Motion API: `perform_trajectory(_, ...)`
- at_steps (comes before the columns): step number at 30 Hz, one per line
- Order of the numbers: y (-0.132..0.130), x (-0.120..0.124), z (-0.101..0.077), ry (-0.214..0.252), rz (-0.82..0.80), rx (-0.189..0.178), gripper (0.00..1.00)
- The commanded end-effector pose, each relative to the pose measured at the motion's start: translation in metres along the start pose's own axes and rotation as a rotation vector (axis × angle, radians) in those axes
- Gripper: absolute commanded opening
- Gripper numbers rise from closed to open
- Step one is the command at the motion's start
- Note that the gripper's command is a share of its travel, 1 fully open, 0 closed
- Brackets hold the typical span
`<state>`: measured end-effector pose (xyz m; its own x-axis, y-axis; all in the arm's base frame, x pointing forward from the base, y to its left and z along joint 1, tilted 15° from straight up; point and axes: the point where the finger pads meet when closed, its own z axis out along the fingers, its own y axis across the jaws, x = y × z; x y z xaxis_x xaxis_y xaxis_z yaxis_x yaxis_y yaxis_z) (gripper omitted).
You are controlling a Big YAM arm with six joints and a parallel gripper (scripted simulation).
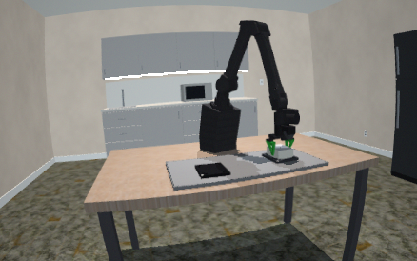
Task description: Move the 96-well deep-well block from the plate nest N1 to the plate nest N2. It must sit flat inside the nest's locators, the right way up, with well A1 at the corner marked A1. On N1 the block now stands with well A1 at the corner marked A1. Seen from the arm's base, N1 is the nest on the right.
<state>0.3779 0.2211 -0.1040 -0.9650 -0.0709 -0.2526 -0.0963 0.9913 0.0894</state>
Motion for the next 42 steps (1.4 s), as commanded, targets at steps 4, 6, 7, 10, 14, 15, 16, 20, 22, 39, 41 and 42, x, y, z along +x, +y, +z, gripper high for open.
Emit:
perform_trajectory(4,-0.0001,-0.0088,0.0053,-0.008,0.001,-0.005,0.00)
perform_trajectory(6,-0.0001,-0.0088,0.0053,-0.008,0.001,-0.005,0.00)
perform_trajectory(7,-0.0001,-0.0088,0.0053,-0.008,0.001,-0.005,0.00)
perform_trajectory(10,0.0000,-0.0088,0.0052,-0.008,0.001,-0.005,0.00)
perform_trajectory(14,0.0001,-0.0089,0.0052,-0.008,0.001,-0.005,0.00)
perform_trajectory(15,0.0001,-0.0089,0.0052,-0.008,0.001,-0.005,0.00)
perform_trajectory(16,0.0001,-0.0089,0.0052,-0.008,0.001,-0.005,0.00)
perform_trajectory(20,0.0002,-0.0089,0.0052,-0.008,0.001,-0.005,0.00)
perform_trajectory(22,0.0002,-0.0089,0.0052,-0.008,0.001,-0.005,0.00)
perform_trajectory(39,-0.0005,-0.0073,0.0055,-0.005,0.001,-0.004,1.00)
perform_trajectory(41,-0.0005,-0.0073,0.0055,-0.005,0.001,-0.004,1.00)
perform_trajectory(42,-0.0005,-0.0073,0.0055,-0.005,0.001,-0.004,1.00)
